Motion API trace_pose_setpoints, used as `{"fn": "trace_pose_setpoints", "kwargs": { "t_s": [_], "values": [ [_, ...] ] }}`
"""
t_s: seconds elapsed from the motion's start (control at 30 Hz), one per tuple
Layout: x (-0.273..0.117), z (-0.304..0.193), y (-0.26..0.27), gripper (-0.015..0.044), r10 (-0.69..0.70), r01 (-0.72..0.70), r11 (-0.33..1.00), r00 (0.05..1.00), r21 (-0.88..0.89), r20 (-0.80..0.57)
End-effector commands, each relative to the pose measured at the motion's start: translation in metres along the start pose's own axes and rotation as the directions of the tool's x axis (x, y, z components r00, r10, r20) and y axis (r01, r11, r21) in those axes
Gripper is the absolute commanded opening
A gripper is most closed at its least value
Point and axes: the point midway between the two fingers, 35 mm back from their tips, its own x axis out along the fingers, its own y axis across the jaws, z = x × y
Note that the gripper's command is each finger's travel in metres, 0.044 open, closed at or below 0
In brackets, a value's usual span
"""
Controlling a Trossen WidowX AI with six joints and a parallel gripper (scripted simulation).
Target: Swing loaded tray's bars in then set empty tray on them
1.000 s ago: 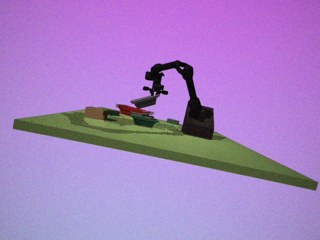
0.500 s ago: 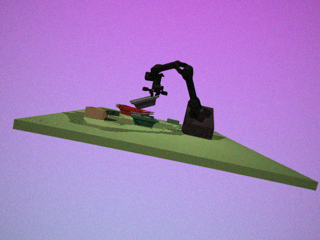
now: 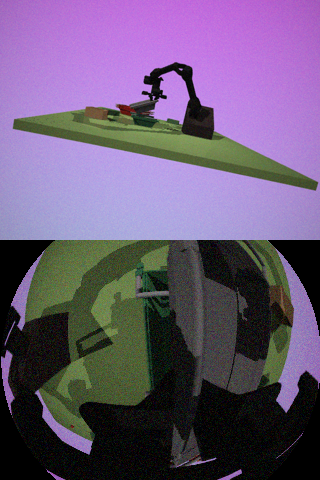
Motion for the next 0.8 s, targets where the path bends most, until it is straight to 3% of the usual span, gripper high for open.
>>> {"fn": "trace_pose_setpoints", "kwargs": {
  "t_s": [0.0, 0.77],
  "values": [
    [0.003, -0.001, -0.002, 0.0000, -0.023, 0.023, 1.000, 1.000, 0.004, 0.000],
    [0.022, 0.000, 0.011, 0.0000, -0.022, 0.022, 1.000, 1.000, 0.004, 0.002]
  ]
}}
